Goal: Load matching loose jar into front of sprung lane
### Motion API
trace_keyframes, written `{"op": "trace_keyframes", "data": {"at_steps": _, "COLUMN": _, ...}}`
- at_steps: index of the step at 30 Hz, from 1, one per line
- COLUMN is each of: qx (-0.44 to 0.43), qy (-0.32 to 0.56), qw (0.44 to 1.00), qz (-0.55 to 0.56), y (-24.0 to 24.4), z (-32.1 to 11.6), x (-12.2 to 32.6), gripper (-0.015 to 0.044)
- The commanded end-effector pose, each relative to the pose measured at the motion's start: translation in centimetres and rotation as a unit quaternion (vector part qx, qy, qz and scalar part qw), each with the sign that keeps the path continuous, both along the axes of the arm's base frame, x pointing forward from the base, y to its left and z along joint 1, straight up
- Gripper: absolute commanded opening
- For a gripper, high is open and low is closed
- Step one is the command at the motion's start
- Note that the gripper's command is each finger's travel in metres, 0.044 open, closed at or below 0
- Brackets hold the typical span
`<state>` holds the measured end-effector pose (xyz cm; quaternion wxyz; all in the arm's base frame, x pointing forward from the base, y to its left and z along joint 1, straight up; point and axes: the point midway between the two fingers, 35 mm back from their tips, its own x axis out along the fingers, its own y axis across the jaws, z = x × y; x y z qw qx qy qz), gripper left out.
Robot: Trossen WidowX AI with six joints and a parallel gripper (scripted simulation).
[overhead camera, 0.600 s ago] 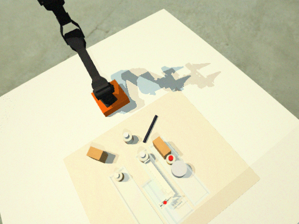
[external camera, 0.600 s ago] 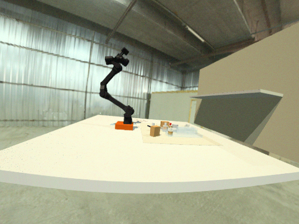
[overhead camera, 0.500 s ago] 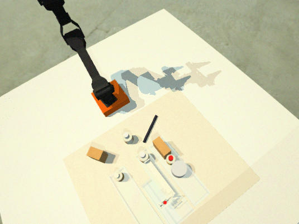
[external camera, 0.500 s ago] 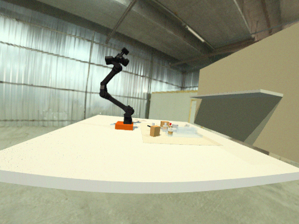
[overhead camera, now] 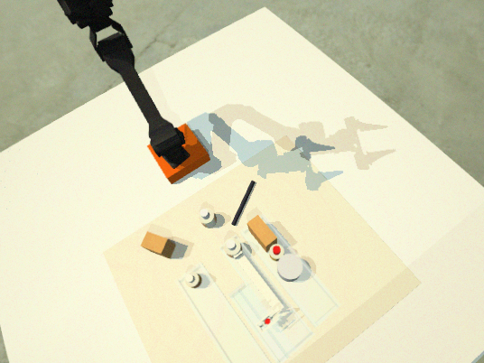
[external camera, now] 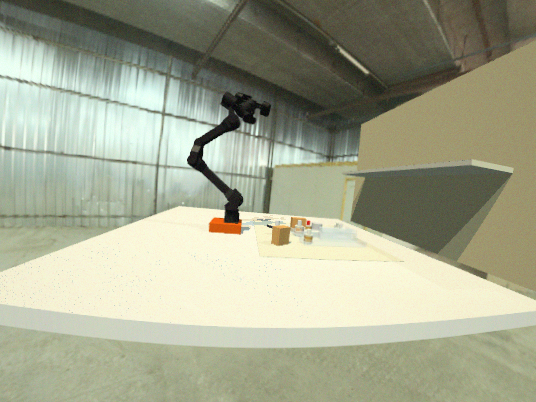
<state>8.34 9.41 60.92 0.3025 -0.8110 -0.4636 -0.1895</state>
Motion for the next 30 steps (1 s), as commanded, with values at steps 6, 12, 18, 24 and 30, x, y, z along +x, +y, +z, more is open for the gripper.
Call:
{"op": "trace_keyframes", "data": {"at_steps": 6, "qx": 0.235, "qy": 0.335, "qw": 0.912, "qz": 0.025, "y": -5.2, "z": -7.0, "x": 13.5, "gripper": 0.044}}
{"op": "trace_keyframes", "data": {"at_steps": 12, "qx": 0.387, "qy": 0.501, "qw": 0.774, "qz": 0.006, "y": -8.3, "z": -14.5, "x": 19.8, "gripper": 0.044}}
{"op": "trace_keyframes", "data": {"at_steps": 18, "qx": 0.485, "qy": 0.576, "qw": 0.658, "qz": -0.005, "y": -9.7, "z": -19.5, "x": 22.2, "gripper": 0.044}}
{"op": "trace_keyframes", "data": {"at_steps": 24, "qx": 0.579, "qy": 0.633, "qw": 0.512, "qz": -0.05, "y": -11.4, "z": -26.1, "x": 24.0, "gripper": 0.044}}
{"op": "trace_keyframes", "data": {"at_steps": 30, "qx": 0.681, "qy": 0.656, "qw": 0.292, "qz": -0.144, "y": -13.4, "z": -35.7, "x": 23.9, "gripper": 0.044}}
